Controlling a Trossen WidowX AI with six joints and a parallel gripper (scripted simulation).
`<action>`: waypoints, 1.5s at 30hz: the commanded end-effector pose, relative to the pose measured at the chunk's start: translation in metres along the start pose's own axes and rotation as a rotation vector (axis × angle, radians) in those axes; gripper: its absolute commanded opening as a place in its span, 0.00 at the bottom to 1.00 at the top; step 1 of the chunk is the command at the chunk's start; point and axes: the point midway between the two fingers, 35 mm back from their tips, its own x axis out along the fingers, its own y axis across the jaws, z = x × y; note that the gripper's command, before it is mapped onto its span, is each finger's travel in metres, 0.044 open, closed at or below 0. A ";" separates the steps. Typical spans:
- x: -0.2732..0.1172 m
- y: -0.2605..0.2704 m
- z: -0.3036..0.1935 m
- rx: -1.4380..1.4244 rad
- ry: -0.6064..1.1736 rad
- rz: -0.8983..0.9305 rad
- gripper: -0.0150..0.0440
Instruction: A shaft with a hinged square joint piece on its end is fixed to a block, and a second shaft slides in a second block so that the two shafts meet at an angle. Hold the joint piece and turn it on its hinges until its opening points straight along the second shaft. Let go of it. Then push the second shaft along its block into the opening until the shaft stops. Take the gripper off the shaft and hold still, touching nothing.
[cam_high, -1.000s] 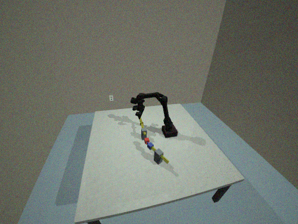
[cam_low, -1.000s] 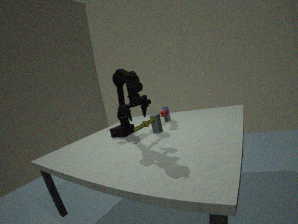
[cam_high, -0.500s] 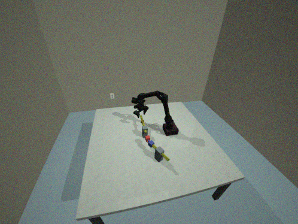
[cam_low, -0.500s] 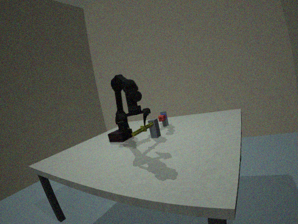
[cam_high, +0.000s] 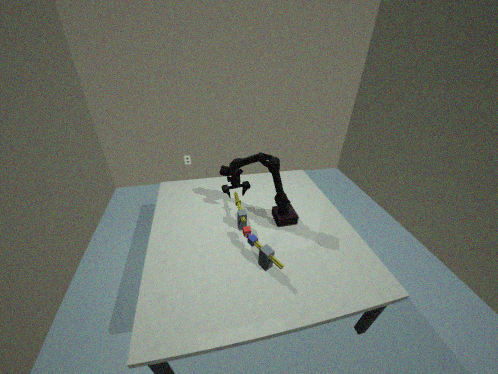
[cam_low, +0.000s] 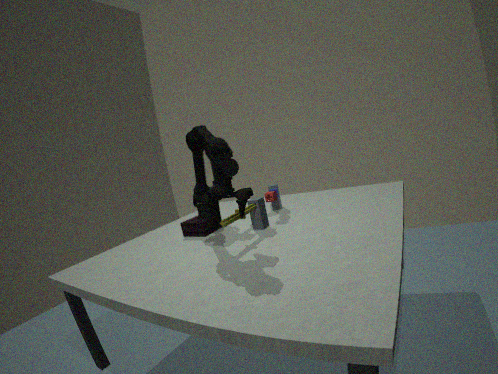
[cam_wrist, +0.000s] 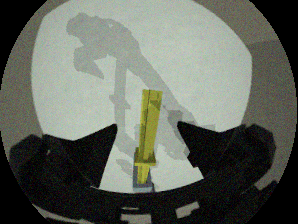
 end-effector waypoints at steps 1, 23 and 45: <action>0.005 -0.001 0.000 0.098 0.000 -0.006 1.00; 0.032 -0.001 -0.001 0.104 0.000 -0.006 1.00; 0.036 -0.001 -0.001 0.104 0.000 -0.006 0.43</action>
